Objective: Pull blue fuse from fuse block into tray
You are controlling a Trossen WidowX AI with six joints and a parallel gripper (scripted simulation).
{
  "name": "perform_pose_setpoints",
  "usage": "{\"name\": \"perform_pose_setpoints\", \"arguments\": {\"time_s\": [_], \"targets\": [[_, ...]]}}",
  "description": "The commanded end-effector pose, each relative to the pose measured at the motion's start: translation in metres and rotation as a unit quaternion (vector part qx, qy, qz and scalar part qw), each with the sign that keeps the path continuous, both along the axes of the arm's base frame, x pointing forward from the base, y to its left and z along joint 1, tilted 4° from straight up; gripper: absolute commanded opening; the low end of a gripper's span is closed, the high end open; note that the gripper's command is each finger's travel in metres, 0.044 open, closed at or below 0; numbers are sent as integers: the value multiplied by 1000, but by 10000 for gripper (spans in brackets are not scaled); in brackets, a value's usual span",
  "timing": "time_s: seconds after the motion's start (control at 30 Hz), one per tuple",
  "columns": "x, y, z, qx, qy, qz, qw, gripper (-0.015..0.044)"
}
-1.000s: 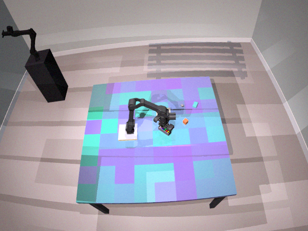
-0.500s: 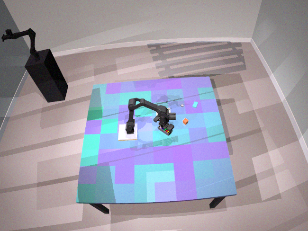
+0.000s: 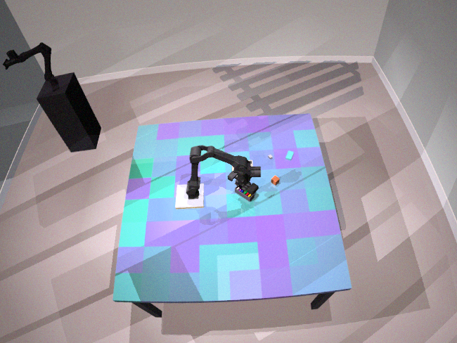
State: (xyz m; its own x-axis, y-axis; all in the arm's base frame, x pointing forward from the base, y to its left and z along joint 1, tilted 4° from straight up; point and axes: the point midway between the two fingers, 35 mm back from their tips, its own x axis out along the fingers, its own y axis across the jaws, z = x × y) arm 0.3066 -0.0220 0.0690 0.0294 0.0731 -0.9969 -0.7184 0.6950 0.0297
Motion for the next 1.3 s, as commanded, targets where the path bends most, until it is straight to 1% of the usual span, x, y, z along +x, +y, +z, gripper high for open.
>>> {"name": "perform_pose_setpoints", "arguments": {"time_s": [0.0, 1.27], "targets": [[1, 0, 4, -1, -1, 0, 1000, 0], [0, -2, 22, -2, -1, -1, 1000, 0]]}}
